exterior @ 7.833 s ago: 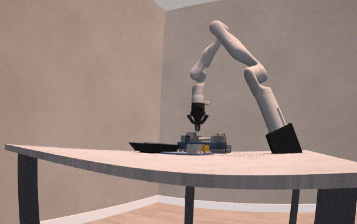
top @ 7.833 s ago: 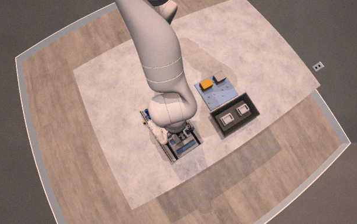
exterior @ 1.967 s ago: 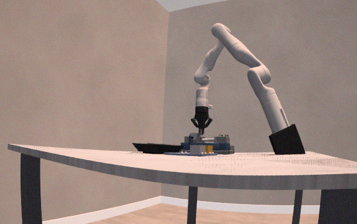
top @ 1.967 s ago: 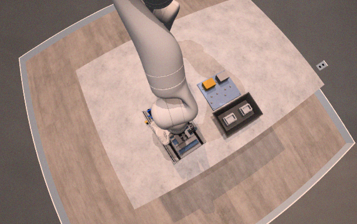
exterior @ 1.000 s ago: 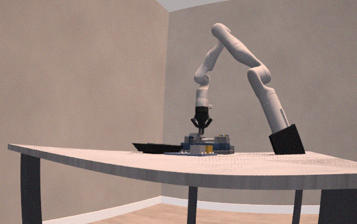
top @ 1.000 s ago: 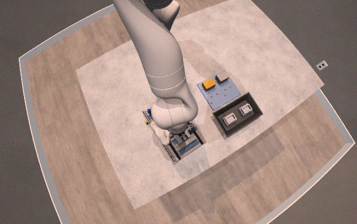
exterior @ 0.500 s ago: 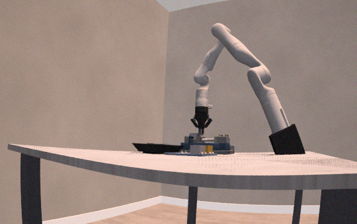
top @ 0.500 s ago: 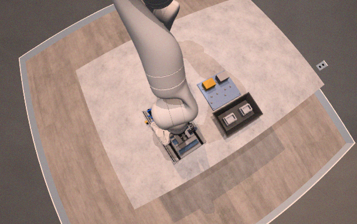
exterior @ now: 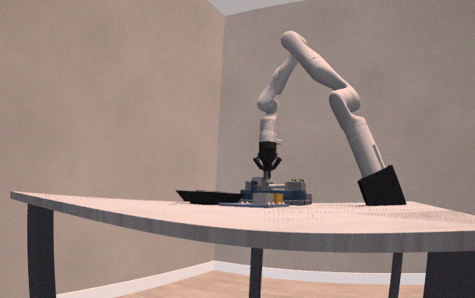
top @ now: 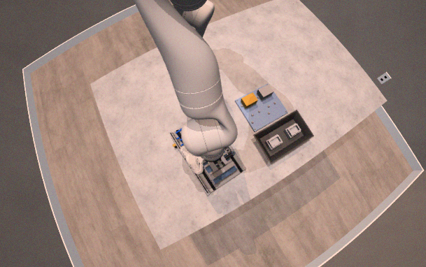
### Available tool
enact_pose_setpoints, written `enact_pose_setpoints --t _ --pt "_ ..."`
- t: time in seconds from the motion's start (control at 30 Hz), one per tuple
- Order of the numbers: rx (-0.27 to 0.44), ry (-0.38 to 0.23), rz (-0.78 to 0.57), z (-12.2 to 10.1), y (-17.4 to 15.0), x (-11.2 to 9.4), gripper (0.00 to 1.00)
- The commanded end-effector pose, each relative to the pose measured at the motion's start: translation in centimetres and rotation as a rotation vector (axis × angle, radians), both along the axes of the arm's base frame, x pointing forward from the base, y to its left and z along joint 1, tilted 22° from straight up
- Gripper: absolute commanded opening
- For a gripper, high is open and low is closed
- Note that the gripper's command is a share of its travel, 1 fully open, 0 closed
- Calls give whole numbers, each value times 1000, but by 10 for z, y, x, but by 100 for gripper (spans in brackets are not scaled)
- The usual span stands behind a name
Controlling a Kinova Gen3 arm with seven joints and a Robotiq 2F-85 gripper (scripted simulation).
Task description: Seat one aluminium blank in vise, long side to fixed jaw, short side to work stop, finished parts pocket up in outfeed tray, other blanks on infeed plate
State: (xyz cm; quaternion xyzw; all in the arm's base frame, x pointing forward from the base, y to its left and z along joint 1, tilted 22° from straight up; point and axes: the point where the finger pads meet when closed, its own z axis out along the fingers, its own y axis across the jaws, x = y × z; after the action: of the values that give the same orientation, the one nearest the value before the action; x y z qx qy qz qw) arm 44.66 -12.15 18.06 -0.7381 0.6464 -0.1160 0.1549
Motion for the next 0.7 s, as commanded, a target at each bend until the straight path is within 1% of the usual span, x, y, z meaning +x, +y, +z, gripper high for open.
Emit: enact_pose_setpoints --t 0.0,0.67 --pt "5 3 -9 0 0 1 0" --pt "4 -4 -10 3 0 8 0"
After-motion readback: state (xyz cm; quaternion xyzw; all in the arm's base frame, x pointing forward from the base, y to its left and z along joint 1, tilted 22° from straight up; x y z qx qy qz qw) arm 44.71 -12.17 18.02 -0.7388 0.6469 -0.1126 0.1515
